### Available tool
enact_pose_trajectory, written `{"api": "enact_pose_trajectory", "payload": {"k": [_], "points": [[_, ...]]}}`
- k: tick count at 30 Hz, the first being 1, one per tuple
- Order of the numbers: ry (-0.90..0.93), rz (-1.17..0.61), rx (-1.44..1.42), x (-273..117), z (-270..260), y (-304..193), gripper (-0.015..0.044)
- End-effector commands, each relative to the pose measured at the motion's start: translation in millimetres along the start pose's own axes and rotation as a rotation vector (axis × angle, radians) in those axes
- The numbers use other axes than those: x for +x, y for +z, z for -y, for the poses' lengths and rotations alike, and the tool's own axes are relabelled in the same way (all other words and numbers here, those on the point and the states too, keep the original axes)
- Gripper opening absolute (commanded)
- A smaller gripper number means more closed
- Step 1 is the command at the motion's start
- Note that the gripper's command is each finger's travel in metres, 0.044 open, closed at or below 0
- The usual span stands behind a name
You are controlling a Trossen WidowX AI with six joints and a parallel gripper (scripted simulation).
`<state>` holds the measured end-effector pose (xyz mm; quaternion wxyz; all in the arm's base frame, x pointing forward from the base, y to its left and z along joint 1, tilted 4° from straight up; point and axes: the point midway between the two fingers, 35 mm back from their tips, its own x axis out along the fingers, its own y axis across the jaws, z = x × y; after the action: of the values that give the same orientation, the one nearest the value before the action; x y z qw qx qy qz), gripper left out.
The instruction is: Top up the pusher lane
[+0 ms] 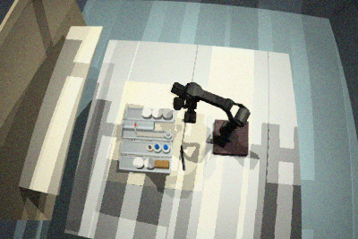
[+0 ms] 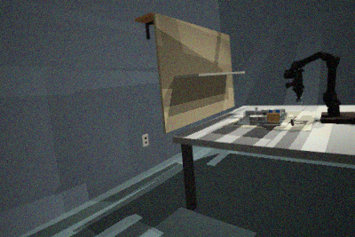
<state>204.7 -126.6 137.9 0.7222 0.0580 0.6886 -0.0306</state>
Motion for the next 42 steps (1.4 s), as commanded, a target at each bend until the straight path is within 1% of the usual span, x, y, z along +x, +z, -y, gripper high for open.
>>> {"api": "enact_pose_trajectory", "payload": {"k": [1, 14, 26, 32, 39, 42], "points": [[0.004, 0.002, -0.004, 2, -10, 9, 0.0000], [0.008, 0.005, -0.024, 23, -58, 45, 0.0000], [0.015, 0.008, -0.042, 45, -112, 67, 0.0000], [0.016, 0.008, -0.043, 48, -115, 68, 0.0000], [0.016, 0.008, -0.043, 67, -116, 68, 0.0000], [0.016, 0.008, -0.043, 70, -116, 68, 0.0000]]}}
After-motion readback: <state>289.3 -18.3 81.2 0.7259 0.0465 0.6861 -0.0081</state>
